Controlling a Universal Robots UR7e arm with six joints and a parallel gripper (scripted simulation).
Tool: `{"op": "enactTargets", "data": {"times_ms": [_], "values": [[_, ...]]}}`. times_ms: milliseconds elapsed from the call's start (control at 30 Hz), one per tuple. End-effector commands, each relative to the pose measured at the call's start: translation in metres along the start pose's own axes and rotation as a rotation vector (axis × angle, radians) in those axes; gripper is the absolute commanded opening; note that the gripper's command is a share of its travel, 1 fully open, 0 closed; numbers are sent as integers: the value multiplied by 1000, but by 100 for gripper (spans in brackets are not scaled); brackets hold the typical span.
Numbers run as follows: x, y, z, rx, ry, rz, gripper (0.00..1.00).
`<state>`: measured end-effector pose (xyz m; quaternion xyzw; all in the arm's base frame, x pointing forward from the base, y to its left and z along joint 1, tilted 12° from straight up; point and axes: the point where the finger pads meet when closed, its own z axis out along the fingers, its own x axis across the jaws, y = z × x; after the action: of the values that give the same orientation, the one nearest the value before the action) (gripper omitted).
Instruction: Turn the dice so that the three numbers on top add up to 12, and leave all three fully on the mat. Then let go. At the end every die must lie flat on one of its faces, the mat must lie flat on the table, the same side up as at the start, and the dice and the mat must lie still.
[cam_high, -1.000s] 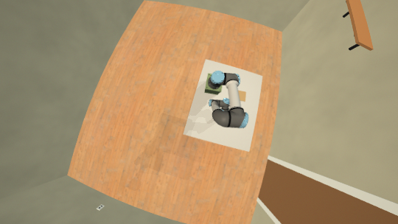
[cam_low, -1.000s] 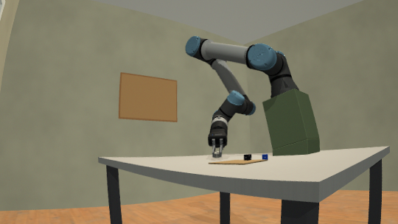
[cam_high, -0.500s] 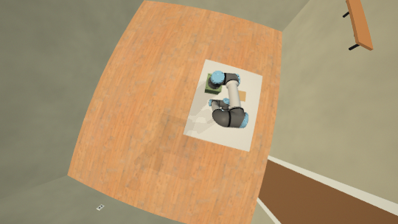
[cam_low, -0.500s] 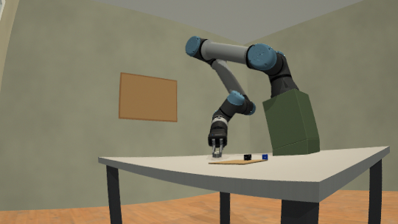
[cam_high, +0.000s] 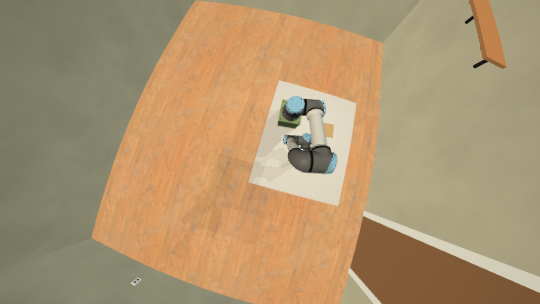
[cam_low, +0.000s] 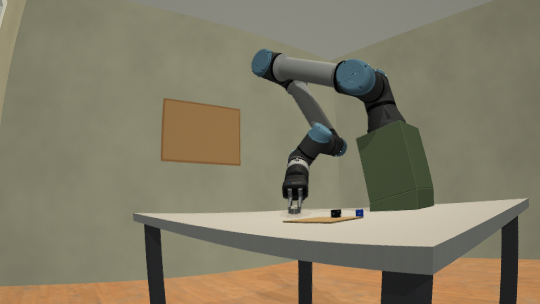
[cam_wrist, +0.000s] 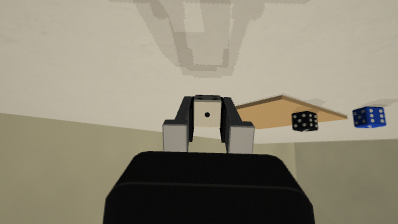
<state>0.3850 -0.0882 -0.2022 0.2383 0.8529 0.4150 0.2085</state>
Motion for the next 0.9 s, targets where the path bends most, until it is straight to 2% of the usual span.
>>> {"op": "enactTargets", "data": {"times_ms": [0,867], "values": [[0,0,0,0,0,-1,40],[0,-10,5,0,0,-1,40]]}}
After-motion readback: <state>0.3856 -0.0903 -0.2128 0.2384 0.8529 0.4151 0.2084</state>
